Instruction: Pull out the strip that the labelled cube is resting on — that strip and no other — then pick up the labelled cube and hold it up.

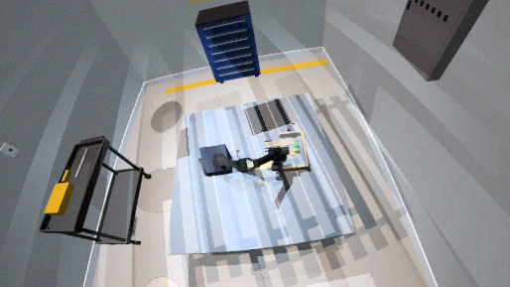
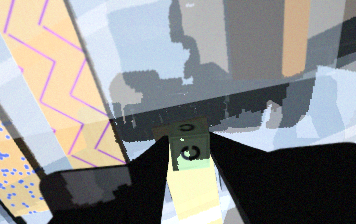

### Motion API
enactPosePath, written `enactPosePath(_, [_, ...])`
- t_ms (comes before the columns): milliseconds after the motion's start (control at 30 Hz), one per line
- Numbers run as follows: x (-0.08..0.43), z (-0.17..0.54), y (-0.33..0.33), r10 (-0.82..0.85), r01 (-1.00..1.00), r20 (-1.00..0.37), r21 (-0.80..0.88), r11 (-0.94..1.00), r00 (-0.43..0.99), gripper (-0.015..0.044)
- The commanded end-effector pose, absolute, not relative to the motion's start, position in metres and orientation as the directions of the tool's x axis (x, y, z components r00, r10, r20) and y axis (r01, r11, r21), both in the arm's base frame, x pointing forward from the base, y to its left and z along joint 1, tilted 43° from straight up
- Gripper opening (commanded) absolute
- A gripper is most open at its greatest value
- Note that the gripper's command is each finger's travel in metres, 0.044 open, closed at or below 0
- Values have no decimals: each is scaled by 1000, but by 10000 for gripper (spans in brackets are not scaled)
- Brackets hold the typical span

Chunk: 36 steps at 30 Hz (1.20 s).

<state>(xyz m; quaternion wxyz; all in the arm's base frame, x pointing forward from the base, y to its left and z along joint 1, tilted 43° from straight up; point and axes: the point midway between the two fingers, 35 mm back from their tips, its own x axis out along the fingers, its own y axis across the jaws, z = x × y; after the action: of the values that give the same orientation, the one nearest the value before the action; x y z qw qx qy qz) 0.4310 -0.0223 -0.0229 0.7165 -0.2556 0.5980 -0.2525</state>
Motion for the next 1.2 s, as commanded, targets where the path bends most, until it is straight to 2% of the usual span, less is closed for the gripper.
enactPosePath(0, [431,-22,-22,-667,57,-728,-668,742,158,125])
enactPosePath(167, [431,-22,-22,-667,57,-728,-668,742,158,92])
enactPosePath(300, [429,-21,-21,-667,57,-728,-668,742,158,0])
enactPosePath(800, [368,-1,0,-668,48,-728,-670,741,154,0])
enactPosePath(1167, [346,-2,0,-668,46,-728,-670,741,153,0])
